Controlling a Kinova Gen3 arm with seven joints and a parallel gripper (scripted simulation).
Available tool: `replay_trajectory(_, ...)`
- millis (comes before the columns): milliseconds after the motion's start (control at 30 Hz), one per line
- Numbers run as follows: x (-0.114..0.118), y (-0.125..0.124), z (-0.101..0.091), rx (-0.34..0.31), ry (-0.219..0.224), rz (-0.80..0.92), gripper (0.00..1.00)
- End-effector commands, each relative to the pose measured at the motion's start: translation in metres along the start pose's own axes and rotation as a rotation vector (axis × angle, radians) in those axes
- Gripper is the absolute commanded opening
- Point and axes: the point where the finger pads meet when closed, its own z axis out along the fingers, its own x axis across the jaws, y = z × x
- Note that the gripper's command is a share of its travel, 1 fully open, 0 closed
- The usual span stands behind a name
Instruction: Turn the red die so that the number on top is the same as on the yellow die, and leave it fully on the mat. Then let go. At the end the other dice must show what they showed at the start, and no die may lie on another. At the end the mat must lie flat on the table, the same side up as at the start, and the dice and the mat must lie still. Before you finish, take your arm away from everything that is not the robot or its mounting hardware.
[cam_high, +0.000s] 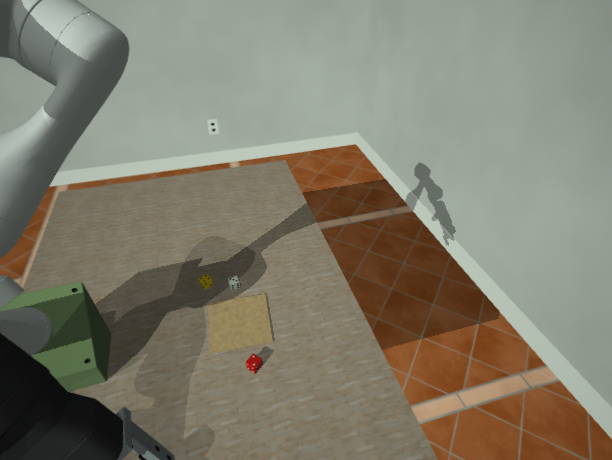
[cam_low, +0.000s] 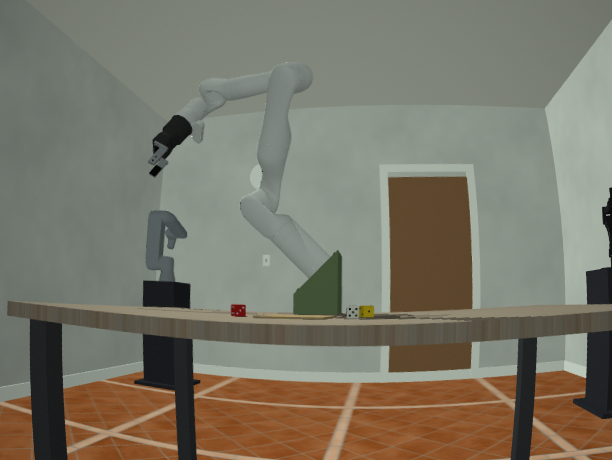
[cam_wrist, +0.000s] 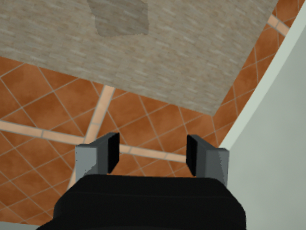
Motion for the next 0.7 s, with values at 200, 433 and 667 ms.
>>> replay_trajectory(200,0.112,-0.083,0.049,0.142,-0.026,-0.209,1.0)
replay_trajectory(433,0.141,-0.131,0.074,0.229,-0.048,-0.274,1.0)
replay_trajectory(667,0.166,-0.223,0.116,0.392,-0.114,-0.364,1.0)
